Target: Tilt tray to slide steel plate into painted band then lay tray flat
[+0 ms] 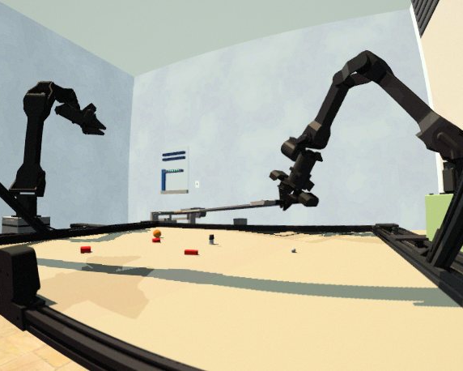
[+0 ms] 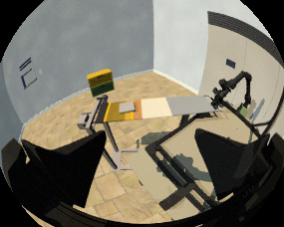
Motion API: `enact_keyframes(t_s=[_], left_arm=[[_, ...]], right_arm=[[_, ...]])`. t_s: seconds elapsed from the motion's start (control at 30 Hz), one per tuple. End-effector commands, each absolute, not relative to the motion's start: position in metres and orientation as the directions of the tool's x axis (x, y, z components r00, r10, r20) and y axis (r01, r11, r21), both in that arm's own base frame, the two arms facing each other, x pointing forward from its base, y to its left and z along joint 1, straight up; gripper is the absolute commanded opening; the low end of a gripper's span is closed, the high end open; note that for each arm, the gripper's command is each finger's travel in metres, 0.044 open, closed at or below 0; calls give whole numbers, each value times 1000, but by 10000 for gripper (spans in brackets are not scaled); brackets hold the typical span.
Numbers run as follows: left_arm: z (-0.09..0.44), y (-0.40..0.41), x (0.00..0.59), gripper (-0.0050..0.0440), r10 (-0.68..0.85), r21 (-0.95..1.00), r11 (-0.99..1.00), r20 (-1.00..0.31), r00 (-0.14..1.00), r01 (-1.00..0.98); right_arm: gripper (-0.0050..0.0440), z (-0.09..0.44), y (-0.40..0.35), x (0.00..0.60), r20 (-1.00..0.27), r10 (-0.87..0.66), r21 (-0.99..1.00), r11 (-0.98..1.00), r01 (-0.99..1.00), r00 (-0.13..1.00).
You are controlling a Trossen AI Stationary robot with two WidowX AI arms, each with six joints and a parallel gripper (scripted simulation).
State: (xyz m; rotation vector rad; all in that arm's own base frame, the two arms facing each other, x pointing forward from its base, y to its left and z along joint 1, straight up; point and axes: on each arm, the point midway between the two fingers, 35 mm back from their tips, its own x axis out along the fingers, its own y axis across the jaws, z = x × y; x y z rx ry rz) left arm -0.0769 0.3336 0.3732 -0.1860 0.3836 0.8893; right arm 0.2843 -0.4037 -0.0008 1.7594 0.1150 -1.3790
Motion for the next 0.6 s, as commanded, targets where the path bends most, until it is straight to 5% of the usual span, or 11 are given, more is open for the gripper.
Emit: enact_keyframes(t_s=[0.0, 0.57], left_arm=[[374, 334, -77, 440, 719, 0, 620, -399, 569, -784], [374, 334, -77, 440, 719, 0, 620, -399, 569, -784]], right_arm=[[0, 30, -409, 287, -799, -448, 601, -595, 533, 401], [0, 51, -410, 289, -783, -463, 622, -583, 523, 415]])
